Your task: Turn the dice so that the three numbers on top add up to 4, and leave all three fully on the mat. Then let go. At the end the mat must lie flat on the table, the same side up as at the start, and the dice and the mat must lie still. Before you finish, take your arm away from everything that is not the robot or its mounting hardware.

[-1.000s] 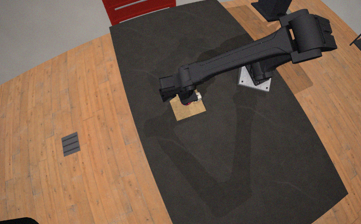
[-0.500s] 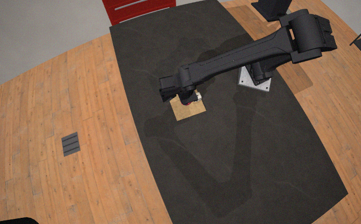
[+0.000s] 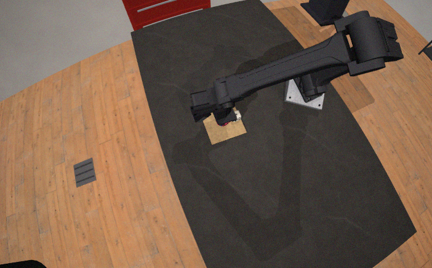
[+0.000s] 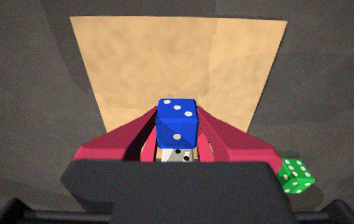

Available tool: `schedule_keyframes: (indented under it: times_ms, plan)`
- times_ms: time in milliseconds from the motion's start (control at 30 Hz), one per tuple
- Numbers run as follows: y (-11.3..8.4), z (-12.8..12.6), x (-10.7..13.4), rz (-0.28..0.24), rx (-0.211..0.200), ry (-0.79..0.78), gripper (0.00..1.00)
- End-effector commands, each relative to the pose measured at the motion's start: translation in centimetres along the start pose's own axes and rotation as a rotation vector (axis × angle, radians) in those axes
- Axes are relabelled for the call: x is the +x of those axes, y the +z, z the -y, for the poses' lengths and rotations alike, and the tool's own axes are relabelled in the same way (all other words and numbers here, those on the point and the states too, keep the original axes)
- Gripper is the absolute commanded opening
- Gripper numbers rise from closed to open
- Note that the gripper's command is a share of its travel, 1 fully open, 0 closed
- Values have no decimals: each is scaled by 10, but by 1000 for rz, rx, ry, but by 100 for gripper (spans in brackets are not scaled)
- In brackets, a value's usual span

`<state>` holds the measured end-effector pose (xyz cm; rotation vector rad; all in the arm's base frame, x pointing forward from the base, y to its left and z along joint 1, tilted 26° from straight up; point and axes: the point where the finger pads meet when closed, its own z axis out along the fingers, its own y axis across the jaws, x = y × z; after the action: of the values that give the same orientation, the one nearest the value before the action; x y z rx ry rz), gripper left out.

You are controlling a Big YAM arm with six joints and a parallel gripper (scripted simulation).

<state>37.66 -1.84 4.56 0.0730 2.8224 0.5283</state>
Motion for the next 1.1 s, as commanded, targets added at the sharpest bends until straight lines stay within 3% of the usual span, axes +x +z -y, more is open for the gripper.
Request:
schedule_keyframes:
  times_ms: [0,1067]
  plan:
    - [-10,0,-16,38,9,-5,26]
    - [-9,0,-24,37,9,-9,26]
